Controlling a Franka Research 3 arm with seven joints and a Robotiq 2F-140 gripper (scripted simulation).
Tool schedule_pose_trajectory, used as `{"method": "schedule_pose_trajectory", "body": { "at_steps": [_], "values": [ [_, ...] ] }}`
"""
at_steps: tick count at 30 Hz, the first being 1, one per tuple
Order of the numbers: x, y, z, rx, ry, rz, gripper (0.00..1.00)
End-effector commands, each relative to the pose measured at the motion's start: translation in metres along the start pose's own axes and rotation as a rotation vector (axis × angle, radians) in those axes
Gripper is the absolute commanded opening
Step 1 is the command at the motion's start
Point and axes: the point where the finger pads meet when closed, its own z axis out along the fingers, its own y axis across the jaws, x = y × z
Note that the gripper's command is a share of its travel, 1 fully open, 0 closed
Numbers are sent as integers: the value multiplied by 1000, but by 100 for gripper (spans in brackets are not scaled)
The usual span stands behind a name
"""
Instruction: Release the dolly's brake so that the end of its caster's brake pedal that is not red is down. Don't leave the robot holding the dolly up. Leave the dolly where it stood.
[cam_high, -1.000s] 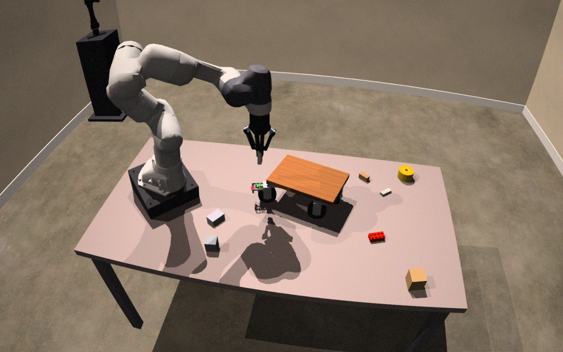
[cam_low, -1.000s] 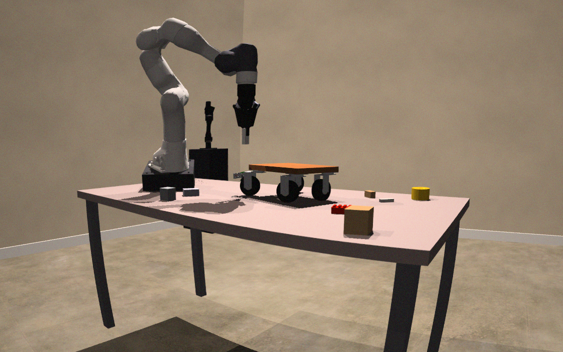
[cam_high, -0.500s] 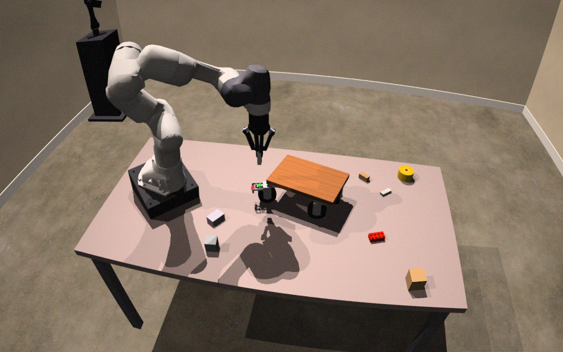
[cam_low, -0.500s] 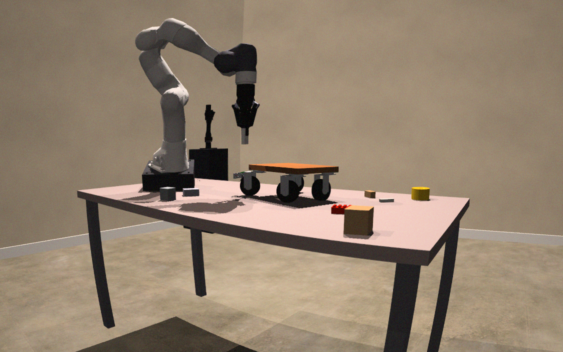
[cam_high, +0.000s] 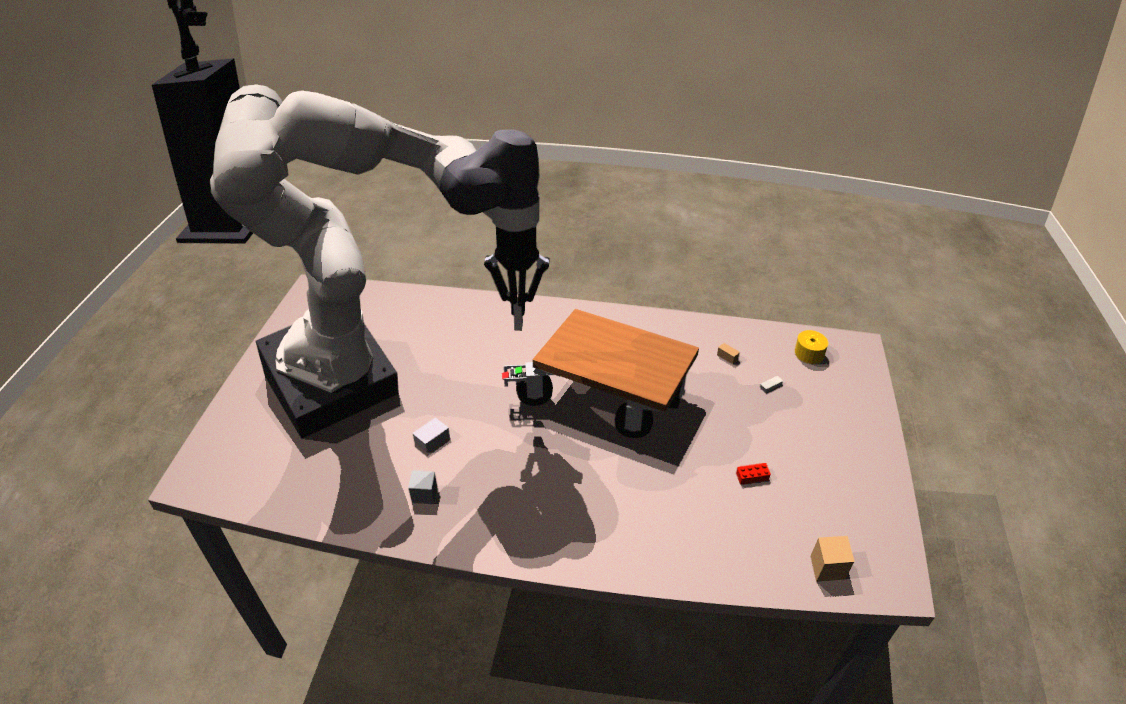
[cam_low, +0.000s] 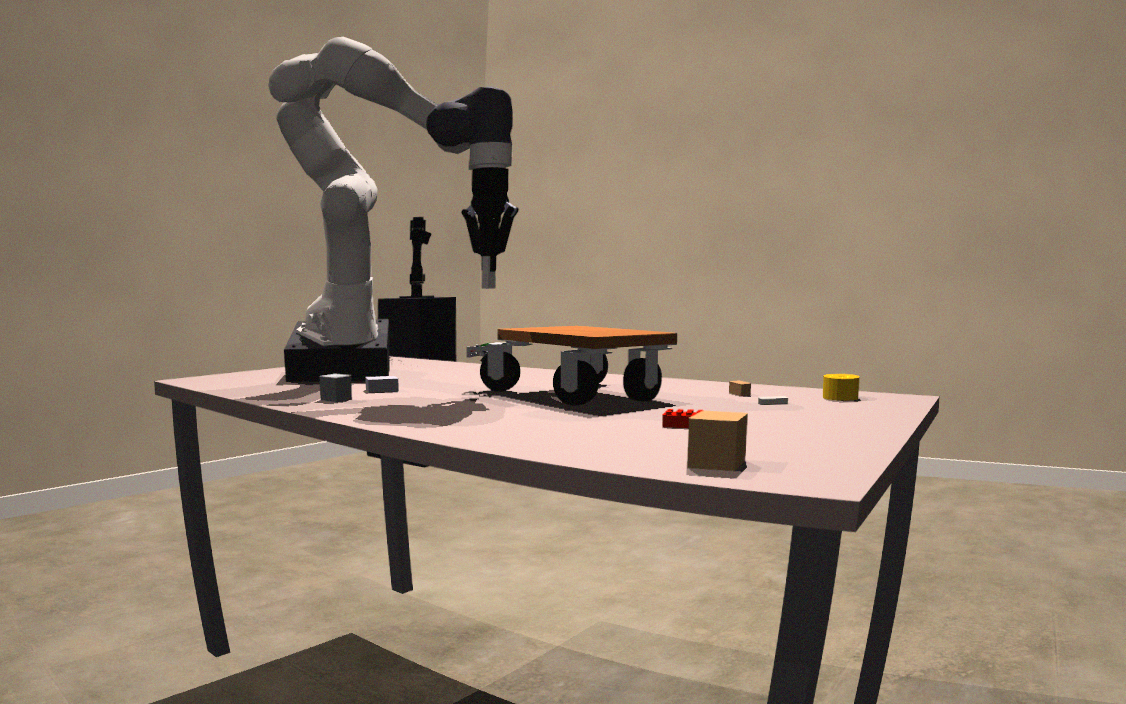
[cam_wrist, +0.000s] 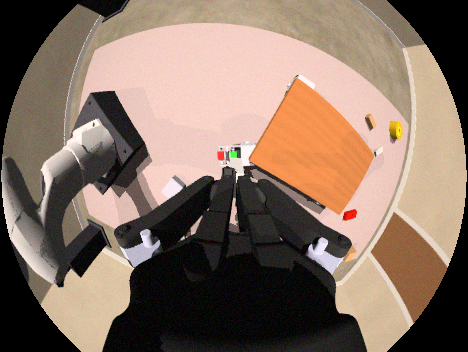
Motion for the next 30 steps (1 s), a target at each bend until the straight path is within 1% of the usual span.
{"method": "schedule_pose_trajectory", "body": {
  "at_steps": [1, 7, 25, 28, 30],
  "values": [
    [-3, -3, 0, -6, -12, -83, 0],
    [-5, -4, 0, -11, -19, -121, 0],
    [-5, -4, 0, -11, -19, -121, 0],
    [-5, -4, 1, -11, -19, -94, 0],
    [-5, -4, 1, -12, -19, -38, 0]
  ]
}}
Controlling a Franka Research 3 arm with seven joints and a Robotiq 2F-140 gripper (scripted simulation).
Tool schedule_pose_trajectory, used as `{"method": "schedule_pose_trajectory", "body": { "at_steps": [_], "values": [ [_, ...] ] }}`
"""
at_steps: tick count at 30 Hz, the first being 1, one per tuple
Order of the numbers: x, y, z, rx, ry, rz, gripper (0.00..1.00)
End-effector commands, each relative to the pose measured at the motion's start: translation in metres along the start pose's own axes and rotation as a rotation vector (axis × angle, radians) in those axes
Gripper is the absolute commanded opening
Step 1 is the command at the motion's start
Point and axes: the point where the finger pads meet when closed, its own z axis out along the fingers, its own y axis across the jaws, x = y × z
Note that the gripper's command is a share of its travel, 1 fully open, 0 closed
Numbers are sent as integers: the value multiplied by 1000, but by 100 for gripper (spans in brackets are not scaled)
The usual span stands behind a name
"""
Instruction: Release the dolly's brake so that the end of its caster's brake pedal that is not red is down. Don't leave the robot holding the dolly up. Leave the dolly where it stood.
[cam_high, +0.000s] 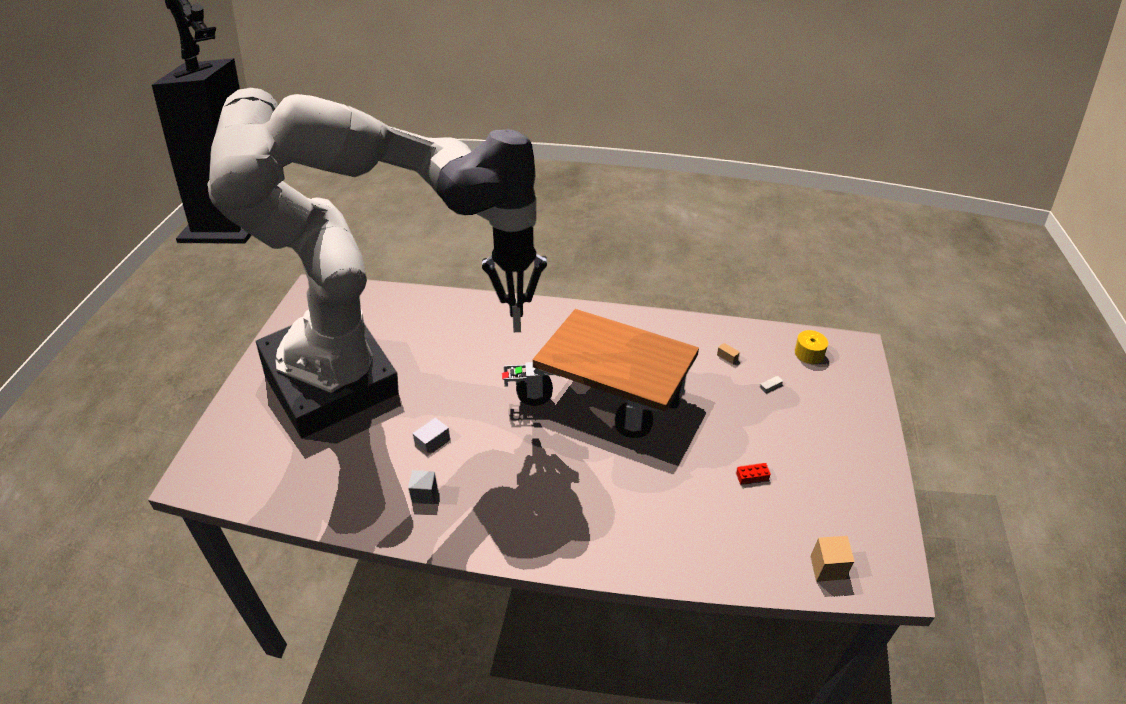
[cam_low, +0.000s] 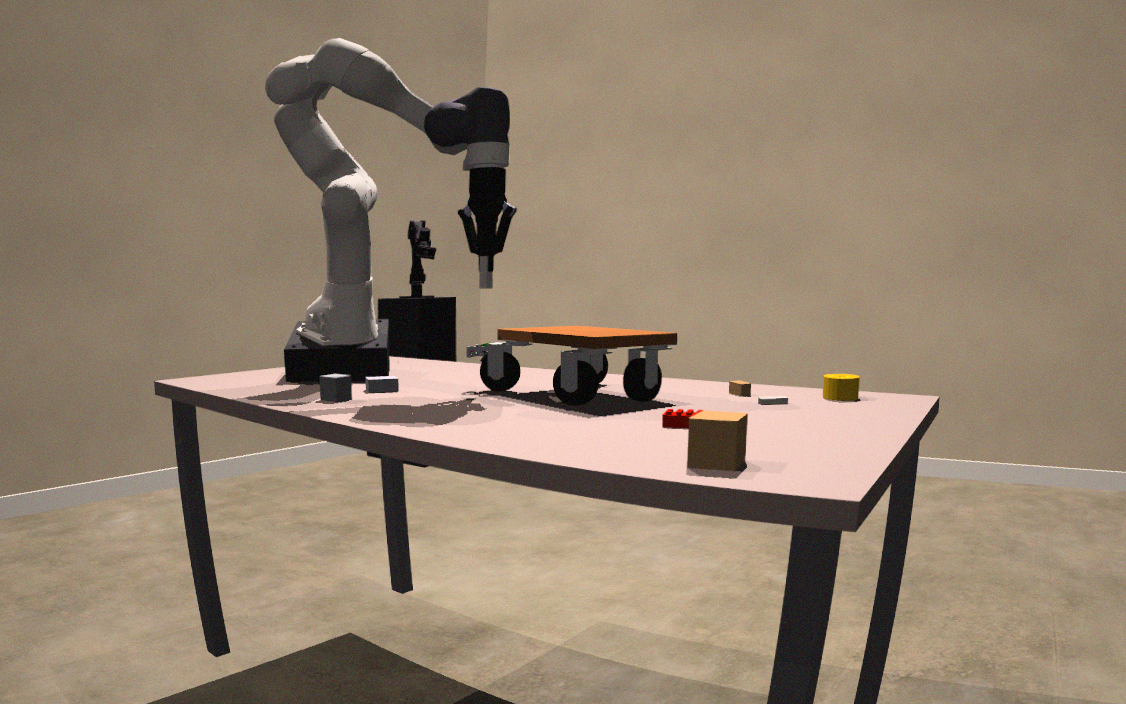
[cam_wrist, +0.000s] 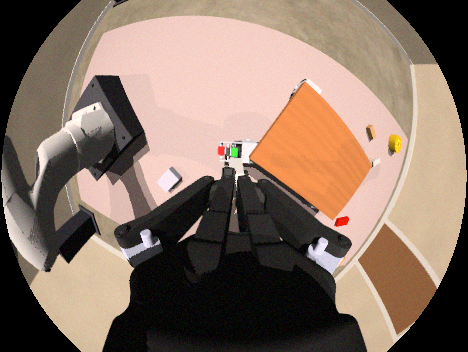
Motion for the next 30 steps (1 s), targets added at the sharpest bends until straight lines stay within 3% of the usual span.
{"method": "schedule_pose_trajectory", "body": {
  "at_steps": [1, 5, 7, 8, 22, 24, 30],
  "values": [
    [0, -1, 2, 1, 0, 104, 0],
    [1, -1, 4, 1, 0, 355, 0],
    [1, -1, 4, 1, 0, 355, 0],
    [1, -1, 5, 2, 1, 439, 0],
    [0, -1, 29, 46, 25, 872, 0],
    [0, -1, 29, 46, 25, 872, 0],
    [-1, -1, 37, 72, 42, 1115, 0]
  ]
}}
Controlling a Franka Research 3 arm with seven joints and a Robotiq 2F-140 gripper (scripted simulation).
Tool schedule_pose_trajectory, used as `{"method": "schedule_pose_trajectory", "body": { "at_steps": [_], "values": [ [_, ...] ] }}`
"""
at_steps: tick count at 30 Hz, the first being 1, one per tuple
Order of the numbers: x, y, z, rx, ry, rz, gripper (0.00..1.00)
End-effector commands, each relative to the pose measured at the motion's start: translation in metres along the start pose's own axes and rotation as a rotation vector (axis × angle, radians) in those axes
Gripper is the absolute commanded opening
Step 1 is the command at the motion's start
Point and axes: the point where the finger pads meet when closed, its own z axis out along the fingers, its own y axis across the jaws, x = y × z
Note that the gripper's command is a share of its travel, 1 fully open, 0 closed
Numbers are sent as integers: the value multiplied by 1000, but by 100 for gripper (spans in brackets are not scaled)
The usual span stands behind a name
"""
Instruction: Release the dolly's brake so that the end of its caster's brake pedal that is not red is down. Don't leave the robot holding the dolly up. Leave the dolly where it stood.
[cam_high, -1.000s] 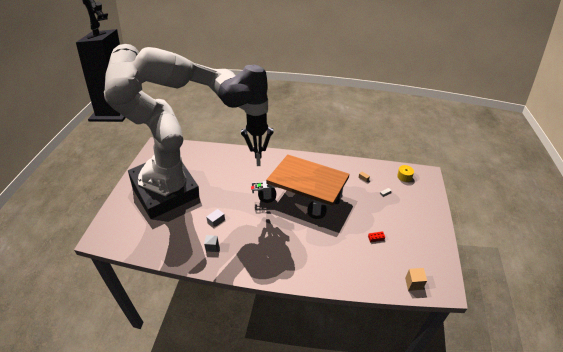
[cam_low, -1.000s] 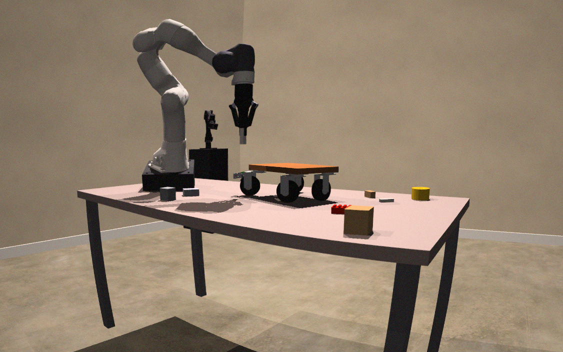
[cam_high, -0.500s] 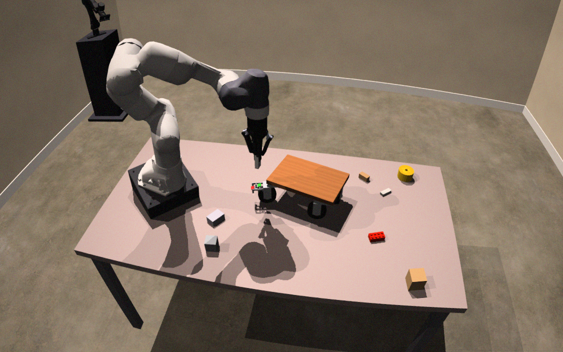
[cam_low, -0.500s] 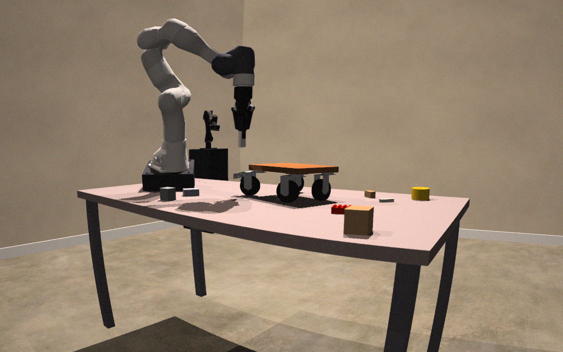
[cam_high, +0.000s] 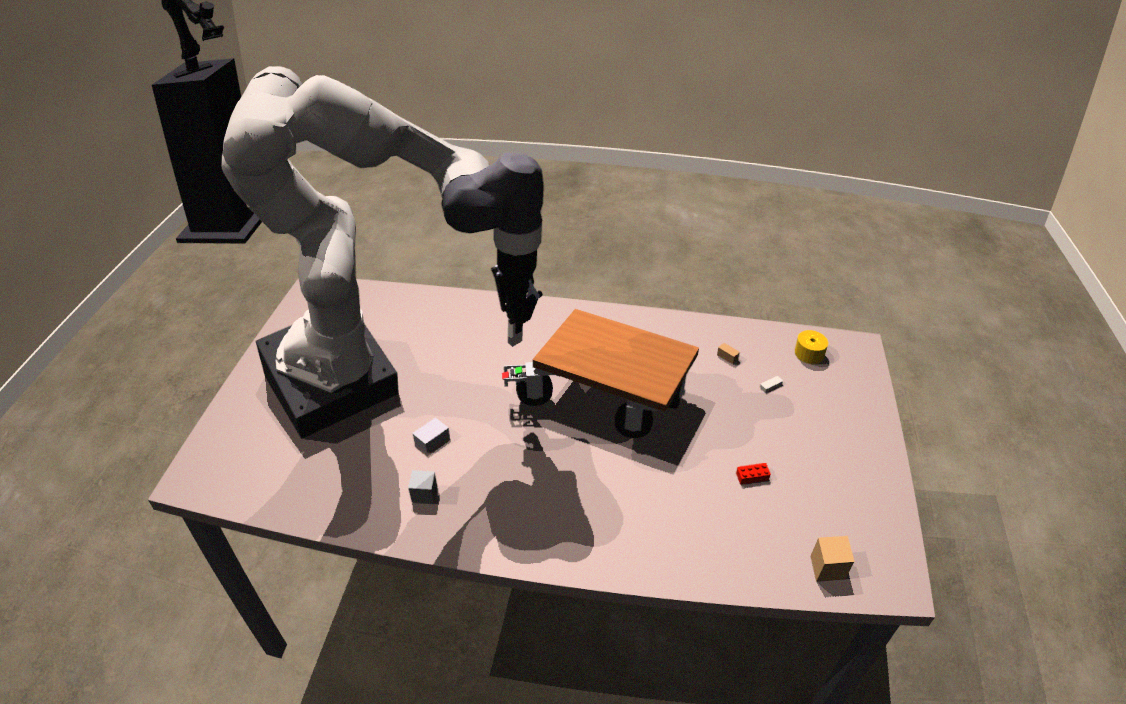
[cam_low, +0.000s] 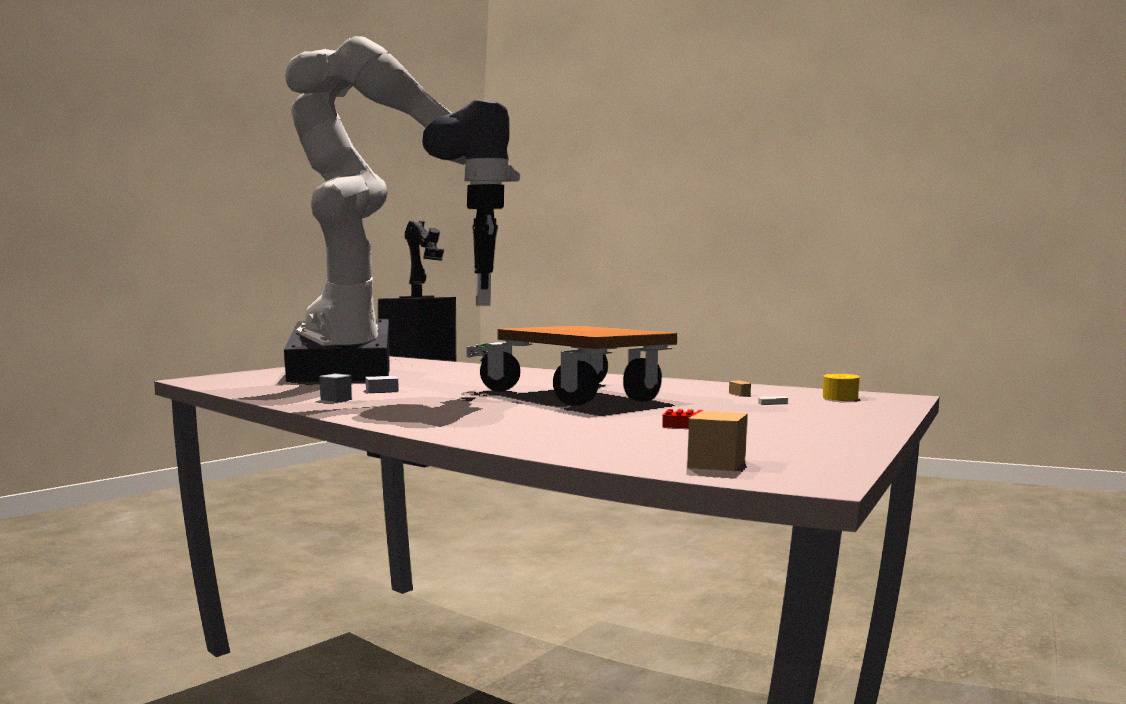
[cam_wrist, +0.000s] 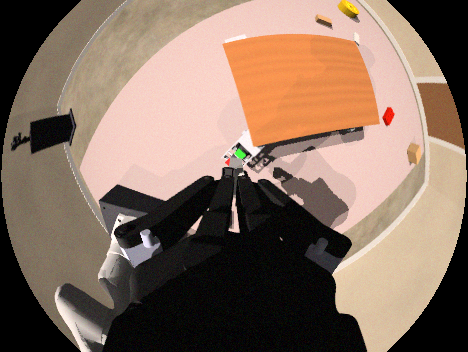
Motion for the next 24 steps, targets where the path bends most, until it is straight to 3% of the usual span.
{"method": "schedule_pose_trajectory", "body": {
  "at_steps": [1, 9, 11, 12, 24],
  "values": [
    [4, 0, 4, -8, 12, 279, 0],
    [4, 0, 6, 16, 32, 536, 0],
    [4, 0, 6, 16, 32, 536, 0],
    [4, 0, 6, 22, 38, 620, 0],
    [4, 0, 6, 36, 65, 991, 0]
  ]
}}
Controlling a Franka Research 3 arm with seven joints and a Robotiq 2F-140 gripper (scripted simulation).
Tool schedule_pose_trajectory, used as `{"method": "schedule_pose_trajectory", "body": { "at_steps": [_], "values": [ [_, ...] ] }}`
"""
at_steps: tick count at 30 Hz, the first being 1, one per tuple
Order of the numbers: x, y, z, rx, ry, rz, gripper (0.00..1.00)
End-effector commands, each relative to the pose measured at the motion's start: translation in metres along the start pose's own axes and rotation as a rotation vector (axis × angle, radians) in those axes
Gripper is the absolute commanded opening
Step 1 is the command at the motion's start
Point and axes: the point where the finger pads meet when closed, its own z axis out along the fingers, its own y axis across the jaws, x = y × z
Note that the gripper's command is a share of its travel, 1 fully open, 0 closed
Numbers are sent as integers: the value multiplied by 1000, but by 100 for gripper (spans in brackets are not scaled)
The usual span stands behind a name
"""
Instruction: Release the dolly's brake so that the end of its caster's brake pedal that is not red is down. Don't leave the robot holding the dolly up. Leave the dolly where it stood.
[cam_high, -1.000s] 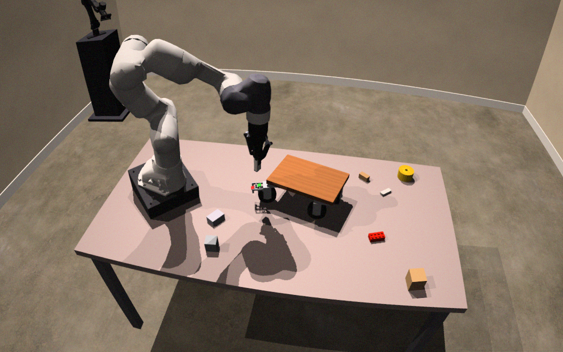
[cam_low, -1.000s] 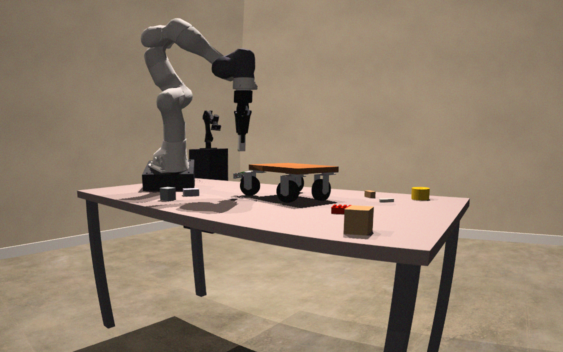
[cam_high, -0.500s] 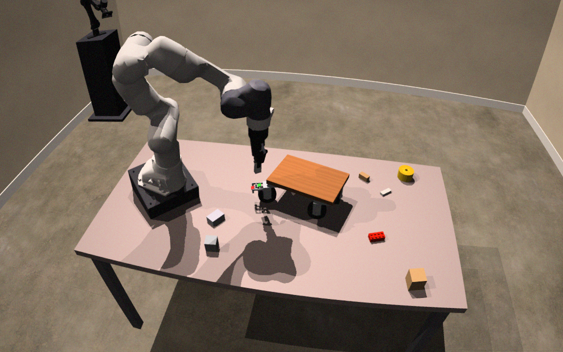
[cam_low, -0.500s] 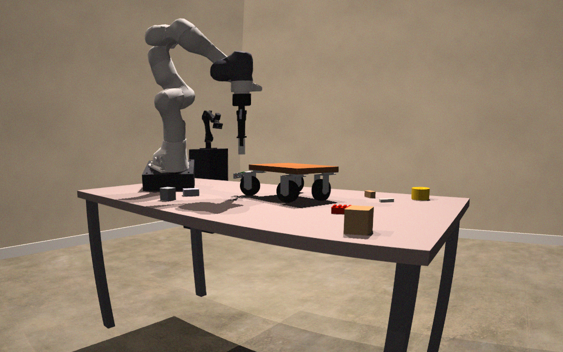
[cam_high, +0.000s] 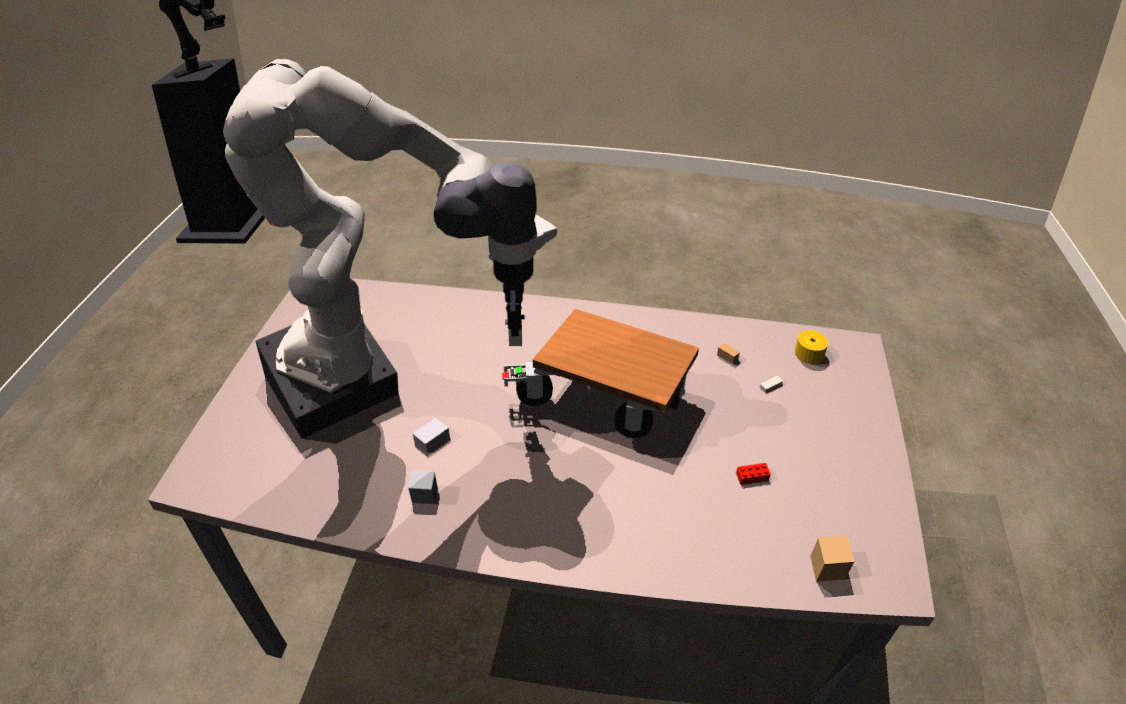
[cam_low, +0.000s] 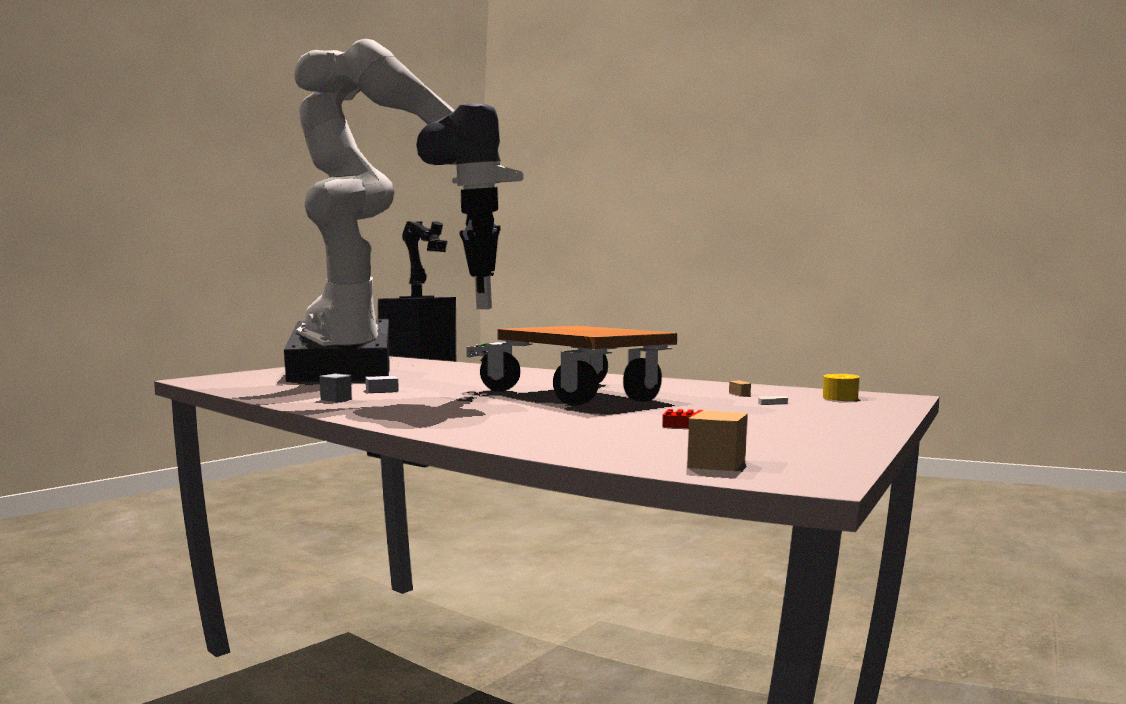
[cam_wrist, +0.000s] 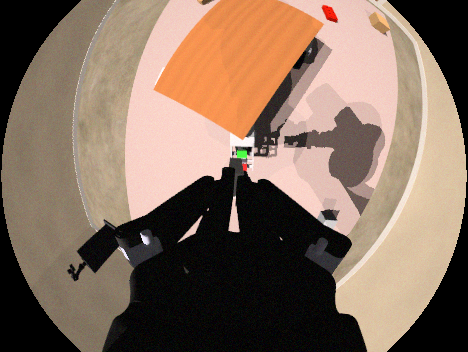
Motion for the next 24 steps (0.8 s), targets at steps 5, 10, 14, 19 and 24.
{"method": "schedule_pose_trajectory", "body": {
  "at_steps": [5, 10, 14, 19, 24],
  "values": [
    [3, -2, -1, -17, 32, 387, 0],
    [3, -2, -1, -20, 46, 533, 0],
    [3, -2, -1, -25, 57, 649, 0],
    [3, -2, -1, -34, 71, 791, 0],
    [3, -2, -1, -43, 83, 922, 0]
  ]
}}
